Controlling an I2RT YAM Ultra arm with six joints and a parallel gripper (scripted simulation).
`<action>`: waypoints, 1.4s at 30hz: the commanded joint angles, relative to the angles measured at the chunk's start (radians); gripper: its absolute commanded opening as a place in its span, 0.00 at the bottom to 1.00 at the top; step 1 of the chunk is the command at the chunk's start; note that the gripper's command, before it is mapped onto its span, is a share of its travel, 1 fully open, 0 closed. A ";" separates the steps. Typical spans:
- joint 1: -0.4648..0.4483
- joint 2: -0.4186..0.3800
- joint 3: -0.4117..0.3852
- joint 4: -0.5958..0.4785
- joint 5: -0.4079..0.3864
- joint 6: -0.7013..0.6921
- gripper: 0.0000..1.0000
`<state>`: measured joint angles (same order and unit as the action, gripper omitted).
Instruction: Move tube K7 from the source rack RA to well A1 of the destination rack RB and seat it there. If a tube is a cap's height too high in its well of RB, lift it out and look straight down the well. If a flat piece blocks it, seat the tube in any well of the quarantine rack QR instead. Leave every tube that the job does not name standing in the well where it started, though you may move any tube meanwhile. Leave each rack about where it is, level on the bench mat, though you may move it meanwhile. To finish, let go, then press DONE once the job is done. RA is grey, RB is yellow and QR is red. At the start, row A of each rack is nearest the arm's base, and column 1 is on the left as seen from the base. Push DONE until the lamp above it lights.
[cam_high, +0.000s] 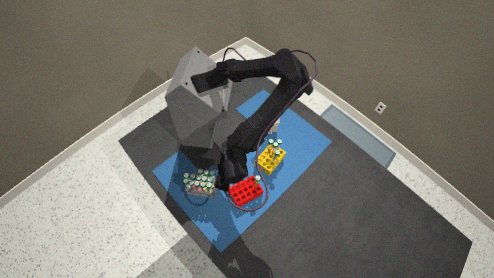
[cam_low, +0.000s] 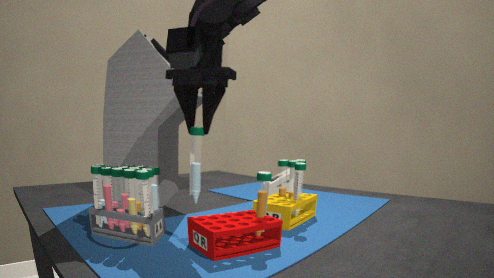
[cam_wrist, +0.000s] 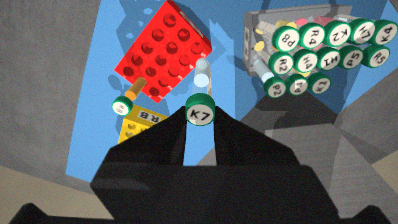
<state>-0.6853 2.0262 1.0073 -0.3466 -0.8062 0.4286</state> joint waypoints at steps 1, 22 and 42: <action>-0.007 0.014 0.048 -0.030 0.013 0.019 0.00; -0.004 0.000 0.038 -0.025 0.005 0.012 0.00; -0.010 0.015 0.088 -0.053 0.014 0.024 0.00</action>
<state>-0.6785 2.0418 1.0626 -0.3805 -0.8040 0.4408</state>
